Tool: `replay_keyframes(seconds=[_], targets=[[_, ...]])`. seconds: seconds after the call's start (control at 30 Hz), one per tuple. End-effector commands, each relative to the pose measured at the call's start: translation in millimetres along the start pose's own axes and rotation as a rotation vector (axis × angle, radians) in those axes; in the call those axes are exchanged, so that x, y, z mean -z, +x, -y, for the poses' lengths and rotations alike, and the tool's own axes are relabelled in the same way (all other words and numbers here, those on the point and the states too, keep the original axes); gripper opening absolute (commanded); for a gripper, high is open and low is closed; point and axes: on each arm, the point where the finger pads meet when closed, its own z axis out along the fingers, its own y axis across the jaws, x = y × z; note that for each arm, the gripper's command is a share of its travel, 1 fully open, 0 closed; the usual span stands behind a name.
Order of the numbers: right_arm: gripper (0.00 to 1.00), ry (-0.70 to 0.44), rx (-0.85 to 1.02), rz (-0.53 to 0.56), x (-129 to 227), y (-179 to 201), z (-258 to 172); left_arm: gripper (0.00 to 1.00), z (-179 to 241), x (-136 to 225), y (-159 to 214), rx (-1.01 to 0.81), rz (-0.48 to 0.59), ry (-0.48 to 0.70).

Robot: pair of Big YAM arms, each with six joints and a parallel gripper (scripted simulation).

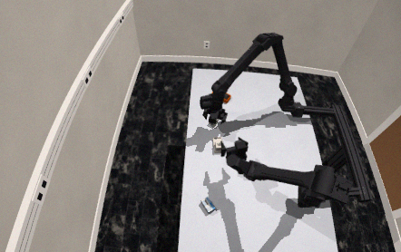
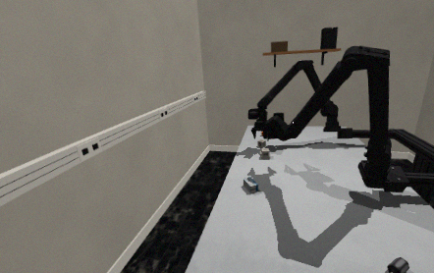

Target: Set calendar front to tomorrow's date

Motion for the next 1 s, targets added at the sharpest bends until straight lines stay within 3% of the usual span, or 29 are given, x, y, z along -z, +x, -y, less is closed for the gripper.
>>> replay_keyframes(seconds=[0.0,0.33,0.4,0.9,0.97], targets=[[1.0,0.027,-0.288,0.125,4.7,7.9,18.1,1.0,-6.9,-0.4,-14.9,-0.028,0.023,-0.01],[1.0,-0.057,-0.648,0.395,6.8,24.7,37.6,1.0,-6.9,-0.4,-14.9,-0.028,0.023,-0.01],[1.0,-0.057,-0.648,0.395,6.8,24.7,37.6,1.0,-6.9,-0.4,-14.9,-0.028,0.023,-0.01],[1.0,-0.315,-1.154,0.764,6.1,72.2,42.2,1.0,-6.9,-0.4,-14.9,-0.028,0.023,-0.01],[1.0,-0.315,-1.154,0.764,6.1,72.2,42.2,1.0,-6.9,-0.4,-14.9,-0.028,0.023,-0.01]])
